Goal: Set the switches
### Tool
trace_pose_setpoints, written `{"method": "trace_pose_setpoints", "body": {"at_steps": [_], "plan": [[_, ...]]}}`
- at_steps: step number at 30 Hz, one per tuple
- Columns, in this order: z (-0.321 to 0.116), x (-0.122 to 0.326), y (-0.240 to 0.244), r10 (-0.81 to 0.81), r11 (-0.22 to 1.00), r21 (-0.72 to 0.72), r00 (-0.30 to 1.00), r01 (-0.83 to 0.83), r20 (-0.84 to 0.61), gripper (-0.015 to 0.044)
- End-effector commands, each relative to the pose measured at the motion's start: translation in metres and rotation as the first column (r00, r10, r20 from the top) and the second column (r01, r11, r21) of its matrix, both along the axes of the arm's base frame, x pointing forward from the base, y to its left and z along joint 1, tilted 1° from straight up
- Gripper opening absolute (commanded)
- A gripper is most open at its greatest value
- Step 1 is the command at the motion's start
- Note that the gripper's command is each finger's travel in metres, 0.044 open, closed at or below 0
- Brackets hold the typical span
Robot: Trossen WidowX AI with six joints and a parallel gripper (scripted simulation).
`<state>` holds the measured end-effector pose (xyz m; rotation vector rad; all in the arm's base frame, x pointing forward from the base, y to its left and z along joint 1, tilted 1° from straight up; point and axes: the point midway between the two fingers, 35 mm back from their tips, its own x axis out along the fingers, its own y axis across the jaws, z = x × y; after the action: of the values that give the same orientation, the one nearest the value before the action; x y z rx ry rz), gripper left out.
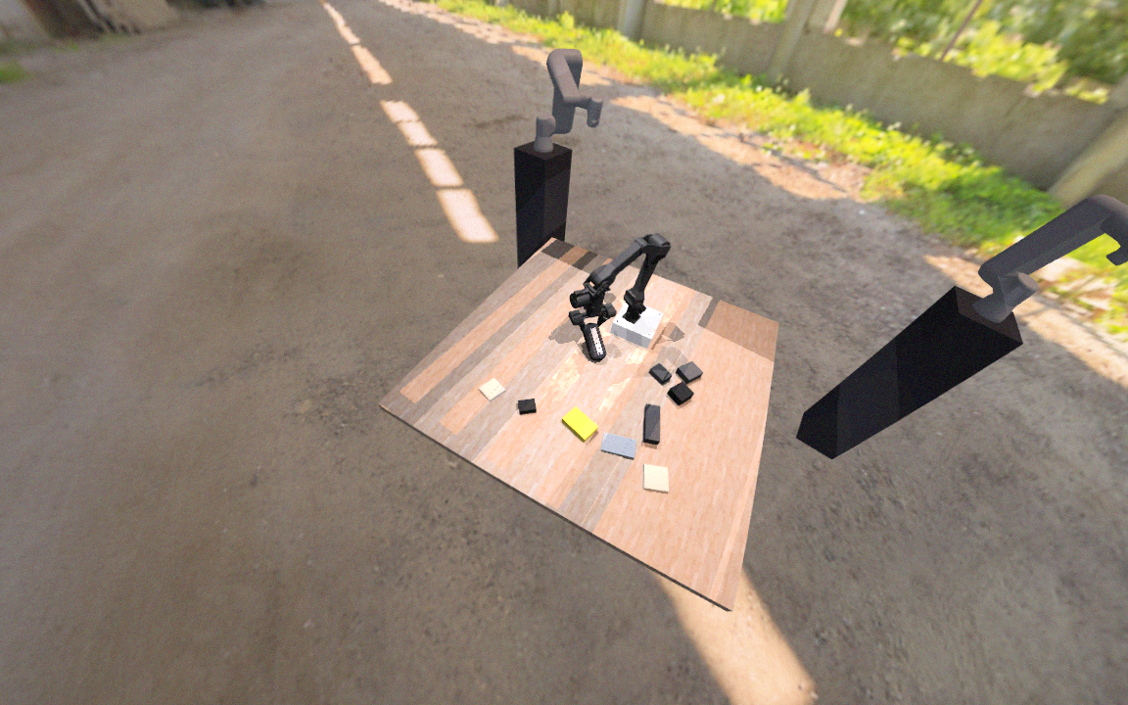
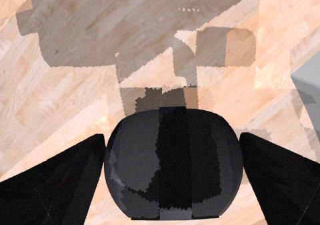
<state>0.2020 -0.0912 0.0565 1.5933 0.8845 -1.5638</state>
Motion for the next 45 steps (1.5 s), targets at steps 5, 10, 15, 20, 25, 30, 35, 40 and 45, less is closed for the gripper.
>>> {"method": "trace_pose_setpoints", "body": {"at_steps": [5,10,15,20,25,30,35,40,45], "plan": [[-0.009,-0.003,-0.001,0.008,1.000,0.014,1.000,-0.008,-0.010,0.0338],[-0.012,-0.004,-0.003,0.008,1.000,0.013,1.000,-0.008,-0.010,0.0338],[-0.015,-0.005,-0.005,0.008,1.000,0.013,1.000,-0.008,-0.010,0.0338],[-0.019,-0.007,-0.007,0.008,1.000,0.013,1.000,-0.008,-0.010,0.0338],[-0.022,-0.008,-0.008,0.008,1.000,0.013,1.000,-0.008,-0.010,0.0338],[-0.026,-0.008,-0.010,0.008,1.000,0.013,1.000,-0.008,-0.010,0.0338],[-0.029,-0.009,-0.012,0.008,1.000,0.013,1.000,-0.008,-0.010,0.0338],[-0.033,-0.010,-0.013,0.008,1.000,0.012,1.000,-0.008,-0.011,0.0338],[-0.037,-0.011,-0.015,0.008,1.000,0.012,1.000,-0.008,-0.011,0.0338]]}}
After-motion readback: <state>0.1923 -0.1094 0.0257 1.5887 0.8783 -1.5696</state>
